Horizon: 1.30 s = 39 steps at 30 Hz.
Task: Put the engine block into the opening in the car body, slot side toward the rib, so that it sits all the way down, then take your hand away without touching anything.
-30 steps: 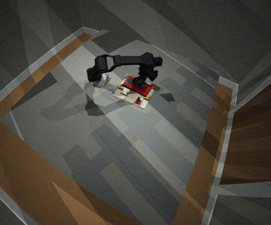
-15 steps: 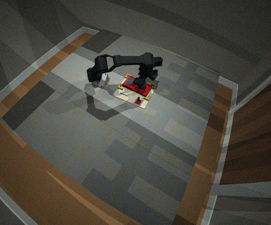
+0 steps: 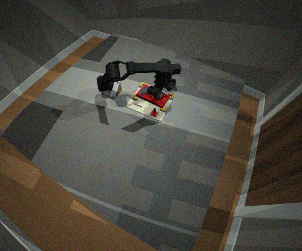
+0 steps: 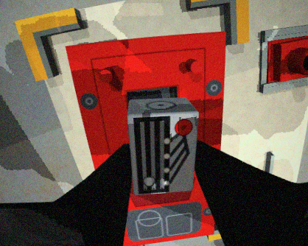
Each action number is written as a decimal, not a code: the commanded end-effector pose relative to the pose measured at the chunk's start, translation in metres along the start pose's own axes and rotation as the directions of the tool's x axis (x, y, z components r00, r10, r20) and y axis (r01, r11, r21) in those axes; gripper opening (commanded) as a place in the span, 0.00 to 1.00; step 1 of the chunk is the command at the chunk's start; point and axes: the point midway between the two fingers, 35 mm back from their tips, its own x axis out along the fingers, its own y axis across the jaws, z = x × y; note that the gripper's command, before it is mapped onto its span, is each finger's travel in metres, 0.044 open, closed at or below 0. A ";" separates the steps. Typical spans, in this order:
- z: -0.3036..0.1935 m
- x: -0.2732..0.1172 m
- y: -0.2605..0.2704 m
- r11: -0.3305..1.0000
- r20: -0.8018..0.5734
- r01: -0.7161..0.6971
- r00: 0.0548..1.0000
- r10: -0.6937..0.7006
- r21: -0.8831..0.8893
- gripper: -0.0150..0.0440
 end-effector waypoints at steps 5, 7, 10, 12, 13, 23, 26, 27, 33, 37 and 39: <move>-0.001 0.002 0.000 0.992 -0.002 -0.001 1.000 0.001 -0.130 0.52; -0.001 0.003 0.000 0.993 -0.002 -0.001 1.000 0.001 -0.120 0.52; -0.001 0.003 0.000 0.996 -0.002 -0.001 1.000 0.001 -0.095 0.52; -0.001 0.004 0.000 0.997 -0.002 -0.001 1.000 0.001 -0.078 0.52; -0.001 0.004 0.000 0.997 -0.002 -0.001 1.000 0.001 -0.071 0.52; 0.000 0.006 0.000 0.998 -0.002 -0.001 1.000 0.001 -0.067 0.52; 0.000 0.006 0.000 0.997 -0.002 -0.001 1.000 0.001 -0.074 0.52; 0.000 0.006 0.000 0.997 -0.002 -0.001 1.000 0.001 -0.076 0.52; 0.000 0.008 0.000 0.996 -0.002 -0.001 1.000 0.001 -0.087 0.52; 0.000 0.008 0.000 0.996 -0.002 -0.001 1.000 0.001 -0.086 0.52; 0.000 0.009 0.000 0.996 -0.002 -0.001 1.000 0.001 -0.085 0.52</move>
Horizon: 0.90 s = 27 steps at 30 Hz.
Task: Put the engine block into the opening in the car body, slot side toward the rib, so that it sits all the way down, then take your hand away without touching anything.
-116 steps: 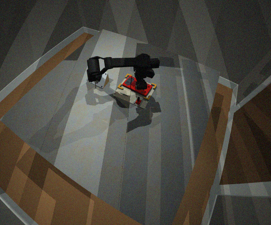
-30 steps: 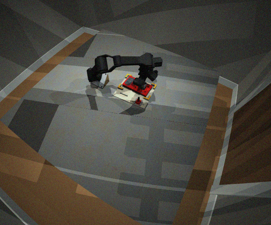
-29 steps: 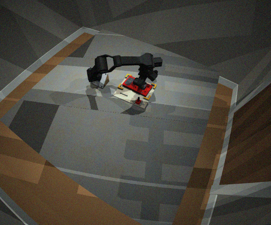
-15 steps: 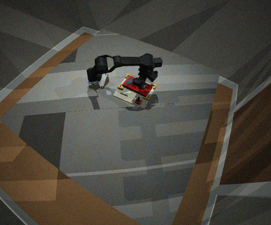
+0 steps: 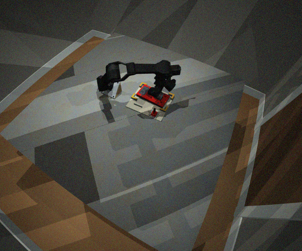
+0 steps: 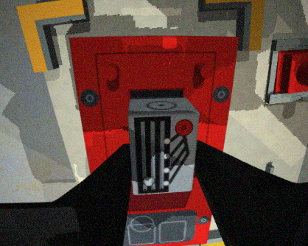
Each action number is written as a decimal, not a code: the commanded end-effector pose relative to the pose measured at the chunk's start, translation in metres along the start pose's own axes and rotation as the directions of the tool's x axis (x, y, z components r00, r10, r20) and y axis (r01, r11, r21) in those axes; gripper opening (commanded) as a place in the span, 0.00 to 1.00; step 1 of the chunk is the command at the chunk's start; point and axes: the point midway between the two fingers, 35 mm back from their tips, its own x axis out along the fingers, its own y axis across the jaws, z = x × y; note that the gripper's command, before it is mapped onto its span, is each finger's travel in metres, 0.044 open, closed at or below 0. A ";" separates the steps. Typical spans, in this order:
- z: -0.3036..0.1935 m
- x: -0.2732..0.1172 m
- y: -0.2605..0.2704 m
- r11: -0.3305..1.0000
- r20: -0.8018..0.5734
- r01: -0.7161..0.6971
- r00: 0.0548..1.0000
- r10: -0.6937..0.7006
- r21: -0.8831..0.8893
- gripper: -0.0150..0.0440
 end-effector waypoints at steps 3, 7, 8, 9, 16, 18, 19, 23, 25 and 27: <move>0.000 0.002 0.000 1.000 0.001 0.003 1.000 -0.003 -0.005 0.52; 0.000 0.003 0.000 1.000 0.001 0.003 1.000 -0.003 -0.004 0.52; 0.000 0.003 0.000 1.000 0.001 0.003 1.000 -0.003 -0.004 0.52; 0.000 0.003 0.000 1.000 0.001 0.003 1.000 -0.003 -0.004 0.52; 0.000 0.004 0.000 1.000 0.001 0.003 1.000 -0.003 -0.005 0.52; 0.000 0.005 0.000 1.000 0.001 0.003 1.000 -0.003 -0.005 0.52; 0.000 0.005 0.000 1.000 0.001 0.003 1.000 -0.003 -0.005 0.52; 0.000 0.006 0.000 1.000 0.001 0.003 1.000 -0.003 -0.005 0.52; 0.000 0.006 0.000 1.000 0.001 0.003 1.000 -0.003 -0.005 0.52; 0.000 0.006 0.000 1.000 0.001 0.003 1.000 -0.003 -0.005 0.52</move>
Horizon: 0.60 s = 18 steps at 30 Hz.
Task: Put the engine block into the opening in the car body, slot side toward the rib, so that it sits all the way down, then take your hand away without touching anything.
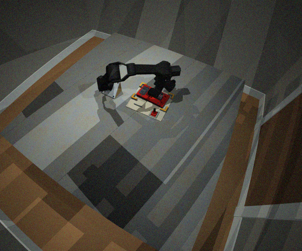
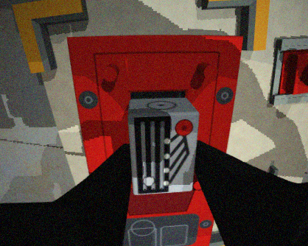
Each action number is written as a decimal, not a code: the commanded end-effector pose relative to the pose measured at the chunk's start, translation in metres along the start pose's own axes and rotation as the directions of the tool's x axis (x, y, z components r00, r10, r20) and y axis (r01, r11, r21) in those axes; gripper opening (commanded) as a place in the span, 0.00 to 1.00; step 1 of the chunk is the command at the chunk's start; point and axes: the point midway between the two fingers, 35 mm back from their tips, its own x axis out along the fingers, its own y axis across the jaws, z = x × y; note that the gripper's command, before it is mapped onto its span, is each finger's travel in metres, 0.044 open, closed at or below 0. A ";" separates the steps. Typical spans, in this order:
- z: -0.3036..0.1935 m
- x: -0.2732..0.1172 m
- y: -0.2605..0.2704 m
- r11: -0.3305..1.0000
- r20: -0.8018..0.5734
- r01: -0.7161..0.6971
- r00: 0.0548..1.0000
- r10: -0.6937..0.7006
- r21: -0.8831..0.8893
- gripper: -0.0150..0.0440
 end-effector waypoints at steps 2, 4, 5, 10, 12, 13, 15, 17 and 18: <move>0.000 0.002 -0.001 1.000 0.002 0.005 1.000 -0.005 -0.007 0.52; 0.000 0.002 -0.001 1.000 0.002 0.005 1.000 -0.005 -0.007 0.52; 0.000 0.002 -0.001 1.000 0.002 0.005 1.000 -0.005 -0.007 0.52; 0.000 0.003 -0.001 1.000 0.002 0.005 1.000 -0.005 -0.006 0.52; 0.000 0.004 -0.001 1.000 0.002 0.005 1.000 -0.005 -0.006 0.52; 0.000 0.004 -0.001 1.000 0.002 0.005 1.000 -0.005 -0.006 0.52; 0.000 0.004 -0.001 1.000 0.002 0.005 1.000 -0.005 -0.006 0.52; 0.000 0.004 -0.001 1.000 0.002 0.005 1.000 -0.005 -0.006 0.52; 0.000 0.005 -0.001 1.000 0.002 0.005 1.000 -0.005 -0.006 0.52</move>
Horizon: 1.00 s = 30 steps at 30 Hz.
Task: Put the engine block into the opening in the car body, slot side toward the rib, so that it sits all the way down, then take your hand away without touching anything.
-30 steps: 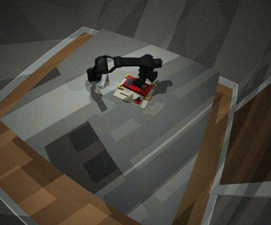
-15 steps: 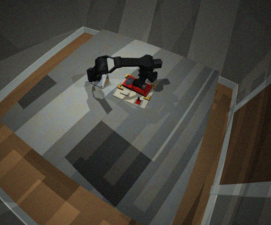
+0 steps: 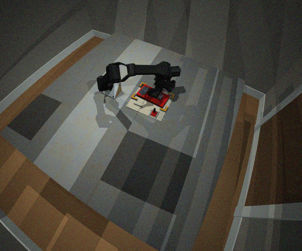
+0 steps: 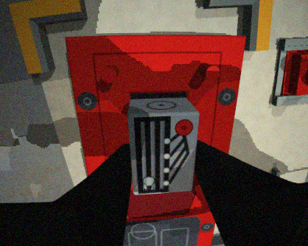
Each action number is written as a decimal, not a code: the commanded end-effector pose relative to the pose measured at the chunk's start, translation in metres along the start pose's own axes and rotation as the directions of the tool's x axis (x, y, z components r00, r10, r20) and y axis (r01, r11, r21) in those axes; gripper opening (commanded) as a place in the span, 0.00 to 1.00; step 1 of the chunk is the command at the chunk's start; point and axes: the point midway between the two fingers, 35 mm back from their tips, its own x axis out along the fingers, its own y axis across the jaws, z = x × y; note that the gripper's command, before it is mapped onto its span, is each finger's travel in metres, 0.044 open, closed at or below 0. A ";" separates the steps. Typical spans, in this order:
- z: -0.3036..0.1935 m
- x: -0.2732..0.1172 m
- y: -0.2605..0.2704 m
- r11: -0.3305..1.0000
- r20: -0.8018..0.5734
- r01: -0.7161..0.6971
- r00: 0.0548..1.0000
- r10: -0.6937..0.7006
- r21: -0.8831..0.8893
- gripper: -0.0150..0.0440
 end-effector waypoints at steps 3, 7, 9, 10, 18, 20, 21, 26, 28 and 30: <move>0.000 0.002 -0.001 1.000 0.002 0.005 1.000 -0.005 -0.007 0.52; 0.000 0.003 -0.001 1.000 0.002 0.005 1.000 -0.005 -0.007 0.52; 0.000 0.003 -0.001 1.000 0.002 0.005 1.000 -0.005 -0.007 0.52; 0.000 0.003 -0.001 1.000 0.002 0.005 1.000 -0.005 -0.007 0.52; 0.000 0.005 -0.001 1.000 0.002 0.005 1.000 -0.005 -0.007 0.52; 0.000 0.005 -0.001 1.000 0.002 0.005 1.000 -0.005 -0.007 0.52; 0.000 0.005 -0.001 1.000 0.002 0.005 1.000 -0.005 -0.007 0.52; 0.000 0.006 -0.001 1.000 0.002 0.005 1.000 -0.005 -0.007 0.52; 0.000 0.007 -0.001 1.000 0.002 0.005 1.000 -0.005 -0.007 0.52; 0.000 0.007 -0.001 1.000 0.002 0.005 1.000 -0.005 -0.007 0.52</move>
